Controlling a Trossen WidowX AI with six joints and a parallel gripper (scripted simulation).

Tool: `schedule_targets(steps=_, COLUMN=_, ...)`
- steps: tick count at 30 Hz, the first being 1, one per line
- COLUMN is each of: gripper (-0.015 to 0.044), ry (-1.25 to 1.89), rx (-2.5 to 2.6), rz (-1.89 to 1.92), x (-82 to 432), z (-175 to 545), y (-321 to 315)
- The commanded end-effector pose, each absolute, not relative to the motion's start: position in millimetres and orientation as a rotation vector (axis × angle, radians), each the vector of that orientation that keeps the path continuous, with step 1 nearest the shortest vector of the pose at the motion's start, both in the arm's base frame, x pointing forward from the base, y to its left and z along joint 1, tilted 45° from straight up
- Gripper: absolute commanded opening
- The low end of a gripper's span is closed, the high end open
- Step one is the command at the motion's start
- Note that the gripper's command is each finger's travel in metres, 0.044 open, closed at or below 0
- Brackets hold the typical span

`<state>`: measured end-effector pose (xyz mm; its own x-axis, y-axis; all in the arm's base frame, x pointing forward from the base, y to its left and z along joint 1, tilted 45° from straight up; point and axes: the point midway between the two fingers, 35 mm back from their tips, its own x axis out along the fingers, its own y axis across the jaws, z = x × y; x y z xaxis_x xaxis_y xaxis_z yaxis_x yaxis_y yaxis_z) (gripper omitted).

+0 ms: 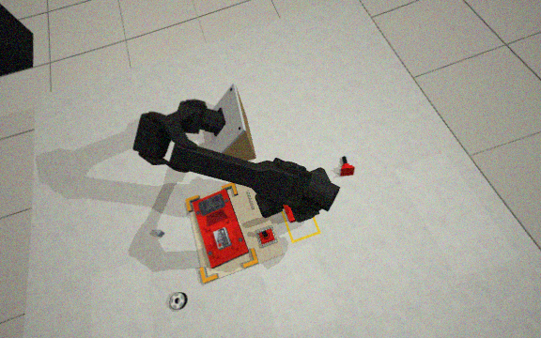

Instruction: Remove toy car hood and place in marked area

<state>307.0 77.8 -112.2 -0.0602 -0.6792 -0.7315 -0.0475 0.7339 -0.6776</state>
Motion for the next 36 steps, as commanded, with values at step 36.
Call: schedule_targets(steps=36, gripper=0.0000, ry=1.564, rx=-0.619, rz=-0.573, x=303.1, z=-129.2, y=59.0)
